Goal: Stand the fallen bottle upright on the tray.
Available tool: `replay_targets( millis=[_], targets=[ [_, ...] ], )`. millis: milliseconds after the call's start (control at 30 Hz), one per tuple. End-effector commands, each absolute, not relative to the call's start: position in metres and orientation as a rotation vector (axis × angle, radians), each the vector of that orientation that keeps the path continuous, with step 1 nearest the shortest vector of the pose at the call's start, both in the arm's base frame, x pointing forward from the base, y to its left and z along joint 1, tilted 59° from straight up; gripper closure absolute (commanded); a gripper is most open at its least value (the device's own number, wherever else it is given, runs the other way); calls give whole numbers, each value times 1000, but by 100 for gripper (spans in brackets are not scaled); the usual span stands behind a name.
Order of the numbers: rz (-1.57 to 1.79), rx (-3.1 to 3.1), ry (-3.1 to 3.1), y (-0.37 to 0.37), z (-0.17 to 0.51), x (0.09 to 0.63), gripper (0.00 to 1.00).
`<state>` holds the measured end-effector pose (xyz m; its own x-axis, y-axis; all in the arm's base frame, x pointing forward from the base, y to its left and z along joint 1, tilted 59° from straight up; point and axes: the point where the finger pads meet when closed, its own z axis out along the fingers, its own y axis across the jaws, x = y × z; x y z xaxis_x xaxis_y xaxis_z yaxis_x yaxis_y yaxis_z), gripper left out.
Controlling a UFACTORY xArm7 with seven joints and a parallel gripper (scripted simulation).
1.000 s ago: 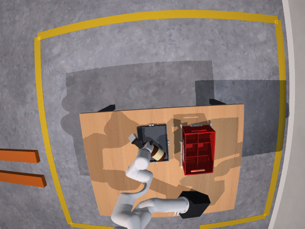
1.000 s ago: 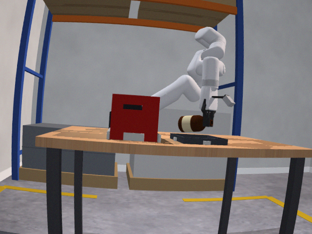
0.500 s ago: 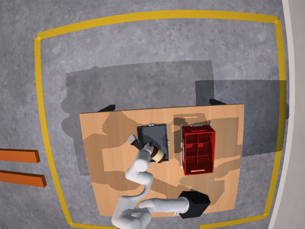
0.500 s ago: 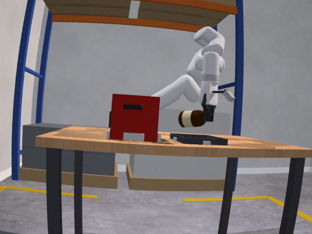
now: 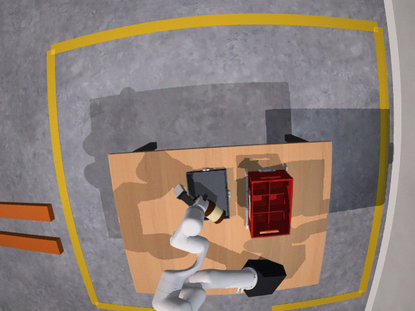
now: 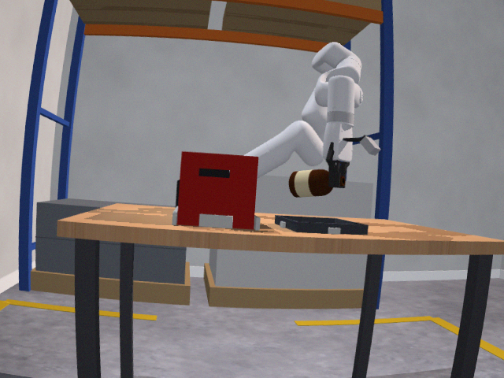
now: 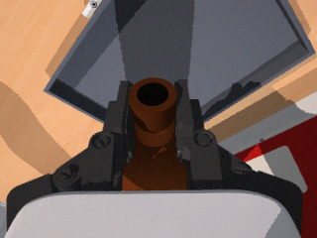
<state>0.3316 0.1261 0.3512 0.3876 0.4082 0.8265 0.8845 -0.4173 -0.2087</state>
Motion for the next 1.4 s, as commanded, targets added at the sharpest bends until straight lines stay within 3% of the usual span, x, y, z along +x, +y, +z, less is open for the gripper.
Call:
replay_targets(
  millis=[0,1367],
  targets=[
    [-935,-1991,-1103,119,357,331,100],
    [-935,-1991,-1103,77,383,317,100]
  ],
)
